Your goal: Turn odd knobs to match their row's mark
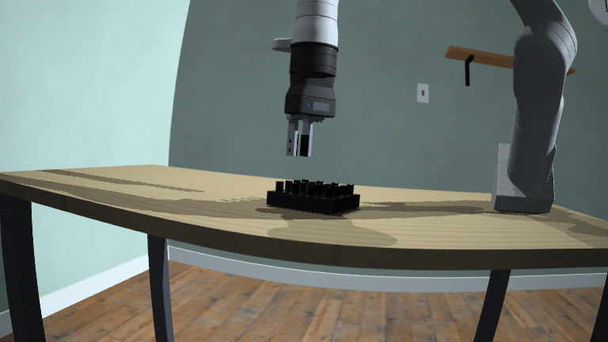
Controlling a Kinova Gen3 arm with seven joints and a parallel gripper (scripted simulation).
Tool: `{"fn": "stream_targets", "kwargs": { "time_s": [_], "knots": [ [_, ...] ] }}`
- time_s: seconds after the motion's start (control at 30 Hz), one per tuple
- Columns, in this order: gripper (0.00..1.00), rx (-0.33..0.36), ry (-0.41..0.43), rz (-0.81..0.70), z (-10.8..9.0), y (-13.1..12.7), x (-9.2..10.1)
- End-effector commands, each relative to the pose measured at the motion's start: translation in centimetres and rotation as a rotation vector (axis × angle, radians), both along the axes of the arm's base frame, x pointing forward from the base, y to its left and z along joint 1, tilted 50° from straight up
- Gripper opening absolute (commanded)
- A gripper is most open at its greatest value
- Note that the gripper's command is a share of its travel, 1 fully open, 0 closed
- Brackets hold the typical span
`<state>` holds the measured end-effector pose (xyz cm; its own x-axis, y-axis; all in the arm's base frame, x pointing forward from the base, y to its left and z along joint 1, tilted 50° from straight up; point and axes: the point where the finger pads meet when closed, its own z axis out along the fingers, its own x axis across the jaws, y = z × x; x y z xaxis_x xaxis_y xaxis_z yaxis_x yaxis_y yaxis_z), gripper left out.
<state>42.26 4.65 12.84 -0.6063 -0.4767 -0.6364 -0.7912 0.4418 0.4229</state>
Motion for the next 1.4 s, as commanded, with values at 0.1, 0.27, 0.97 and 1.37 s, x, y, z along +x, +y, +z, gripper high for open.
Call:
{"fn": "stream_targets", "kwargs": {
  "time_s": [0.1,0.27,0.97,1.37],
  "knots": [
    [0.46,0.004,0.117,-0.095,0.9,0.5,0.2],
    [0.46,0.017,0.242,-0.202,1.6,0.9,0.3],
    [0.46,0.062,0.603,-0.513,4.1,2.2,0.1],
    [0.46,0.083,0.749,-0.637,5.3,3.0,-0.1]
  ]
}}
